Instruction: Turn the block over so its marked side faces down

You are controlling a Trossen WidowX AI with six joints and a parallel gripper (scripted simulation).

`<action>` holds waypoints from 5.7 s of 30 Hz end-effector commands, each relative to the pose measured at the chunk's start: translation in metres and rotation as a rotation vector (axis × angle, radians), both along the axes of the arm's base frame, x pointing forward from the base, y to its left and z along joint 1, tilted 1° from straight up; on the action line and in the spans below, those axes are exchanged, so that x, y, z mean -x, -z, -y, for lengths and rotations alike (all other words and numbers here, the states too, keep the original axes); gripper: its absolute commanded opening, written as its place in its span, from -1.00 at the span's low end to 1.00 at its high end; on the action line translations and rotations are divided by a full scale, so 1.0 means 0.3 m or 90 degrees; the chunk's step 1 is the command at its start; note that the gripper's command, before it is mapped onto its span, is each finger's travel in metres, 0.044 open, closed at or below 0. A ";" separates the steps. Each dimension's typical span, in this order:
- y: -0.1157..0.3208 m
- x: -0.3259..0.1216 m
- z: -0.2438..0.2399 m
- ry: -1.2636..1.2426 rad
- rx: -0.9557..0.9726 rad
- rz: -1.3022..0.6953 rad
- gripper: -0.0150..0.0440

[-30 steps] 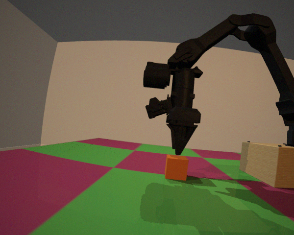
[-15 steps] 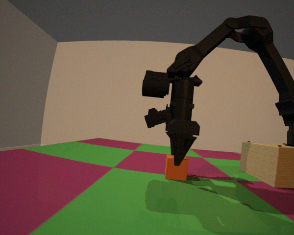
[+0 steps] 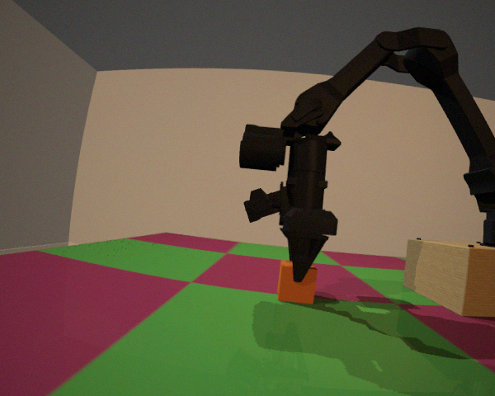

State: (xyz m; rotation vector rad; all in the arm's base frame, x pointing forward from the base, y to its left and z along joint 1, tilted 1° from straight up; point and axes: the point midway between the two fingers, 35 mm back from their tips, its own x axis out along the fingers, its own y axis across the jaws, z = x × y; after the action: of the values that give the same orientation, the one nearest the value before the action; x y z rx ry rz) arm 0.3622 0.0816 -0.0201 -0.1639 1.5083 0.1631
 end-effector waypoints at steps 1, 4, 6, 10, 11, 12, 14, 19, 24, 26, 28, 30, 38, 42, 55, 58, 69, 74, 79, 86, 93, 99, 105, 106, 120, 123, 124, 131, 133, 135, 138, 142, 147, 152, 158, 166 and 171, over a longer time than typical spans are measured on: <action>0.006 0.002 0.000 0.001 -0.001 -0.003 0.18; 0.006 0.002 0.000 0.001 -0.001 -0.003 0.11; 0.006 0.002 0.000 0.001 -0.001 -0.003 0.06; 0.006 0.002 0.000 0.001 -0.001 -0.003 -0.03; 0.006 0.002 0.000 0.001 -0.001 -0.003 -0.05; 0.006 0.002 0.000 0.001 -0.001 -0.003 -0.07; 0.006 0.002 0.000 0.001 -0.001 -0.003 -0.12; -0.057 0.004 0.000 0.001 -0.001 -0.003 -0.49; -0.094 0.007 0.000 0.001 -0.001 -0.003 -0.49; -0.094 0.007 0.000 0.001 -0.001 -0.003 -0.49; -0.092 0.006 0.000 0.000 -0.002 0.004 -0.49; -0.086 0.003 -0.001 0.000 -0.006 0.022 -0.49; -0.067 -0.003 -0.002 0.000 -0.022 0.100 -0.49; -0.062 -0.004 -0.002 -0.001 -0.031 0.139 -0.49; -0.062 0.010 0.001 -0.001 -0.058 0.266 -0.49; -0.065 0.016 0.002 -0.001 -0.064 0.295 -0.49; -0.056 0.015 0.002 -0.001 -0.072 0.333 -0.49; -0.019 -0.006 -0.003 -0.002 -0.081 0.377 -0.49; 0.012 -0.019 -0.006 -0.002 -0.091 0.420 -0.49; 0.041 -0.023 -0.007 -0.003 -0.104 0.481 -0.49; 0.054 -0.013 -0.005 -0.003 -0.116 0.542 -0.49; 0.052 0.005 0.000 -0.003 -0.127 0.594 -0.49; 0.039 0.028 0.005 -0.003 -0.137 0.640 -0.49; 0.039 0.028 0.005 -0.003 -0.137 0.641 -0.49; 0.028 0.031 0.006 -0.003 -0.141 0.659 -0.49; 0.028 0.031 0.006 -0.003 -0.141 0.659 -0.49; 0.028 0.031 0.006 -0.003 -0.141 0.659 -0.40; 0.028 0.031 0.006 -0.003 -0.141 0.659 0.22; 0.028 0.031 0.006 -0.003 -0.141 0.659 0.40; 0.028 0.031 0.006 -0.003 -0.141 0.659 0.58; 0.028 0.031 0.006 -0.003 -0.141 0.659 0.84; 0.028 0.031 0.006 -0.003 -0.141 0.659 1.00; 0.028 0.031 0.006 -0.003 -0.141 0.659 1.00; 0.028 0.031 0.006 -0.003 -0.141 0.659 1.00; 0.028 0.031 0.006 -0.003 -0.141 0.659 1.00; 0.028 0.031 0.006 -0.003 -0.141 0.659 1.00; 0.028 0.031 0.006 -0.003 -0.141 0.659 1.00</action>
State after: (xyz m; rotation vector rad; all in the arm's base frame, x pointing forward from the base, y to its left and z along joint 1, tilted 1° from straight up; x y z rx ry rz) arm 0.3532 0.0805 -0.0281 -0.0464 0.4530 0.2079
